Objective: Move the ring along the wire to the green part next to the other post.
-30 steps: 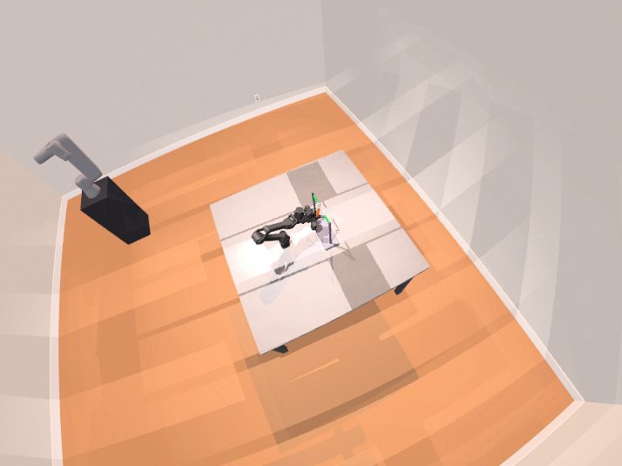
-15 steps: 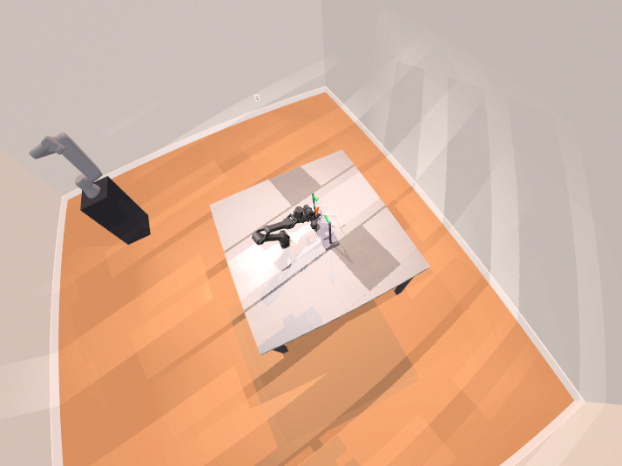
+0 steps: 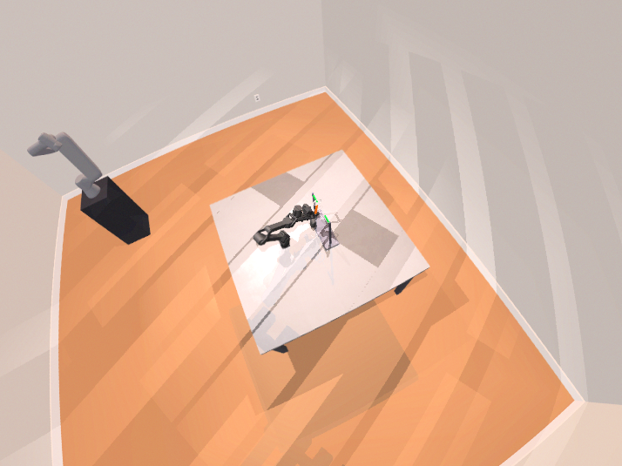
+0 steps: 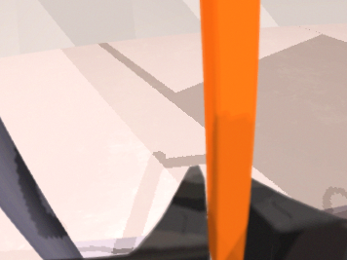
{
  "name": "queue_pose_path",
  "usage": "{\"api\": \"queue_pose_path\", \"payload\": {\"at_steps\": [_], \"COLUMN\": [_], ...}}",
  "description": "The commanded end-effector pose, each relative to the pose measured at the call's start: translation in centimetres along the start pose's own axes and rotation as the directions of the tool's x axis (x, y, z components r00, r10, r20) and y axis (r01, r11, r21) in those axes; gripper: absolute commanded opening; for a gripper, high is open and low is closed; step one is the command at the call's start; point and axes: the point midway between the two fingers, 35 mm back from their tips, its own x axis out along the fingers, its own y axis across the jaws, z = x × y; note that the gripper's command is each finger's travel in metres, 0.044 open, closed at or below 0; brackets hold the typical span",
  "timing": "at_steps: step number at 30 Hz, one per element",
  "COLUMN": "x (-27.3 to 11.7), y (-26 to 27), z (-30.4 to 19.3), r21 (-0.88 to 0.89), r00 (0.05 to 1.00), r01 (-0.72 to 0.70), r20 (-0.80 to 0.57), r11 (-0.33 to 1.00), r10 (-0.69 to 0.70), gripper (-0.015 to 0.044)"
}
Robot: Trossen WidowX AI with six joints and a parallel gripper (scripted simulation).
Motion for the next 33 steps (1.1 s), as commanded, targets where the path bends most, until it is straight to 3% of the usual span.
{"api": "queue_pose_path", "payload": {"at_steps": [1,33], "x": [0.0,0.7], "y": [0.3,1.8], "z": [0.1,-1.8], "r21": [0.007,0.009], "r00": [1.0,1.0], "r01": [0.003,0.004], "r20": [0.006,0.012], "r11": [1.0,1.0], "r10": [-0.003,-0.005], "gripper": [-0.015,-0.015]}}
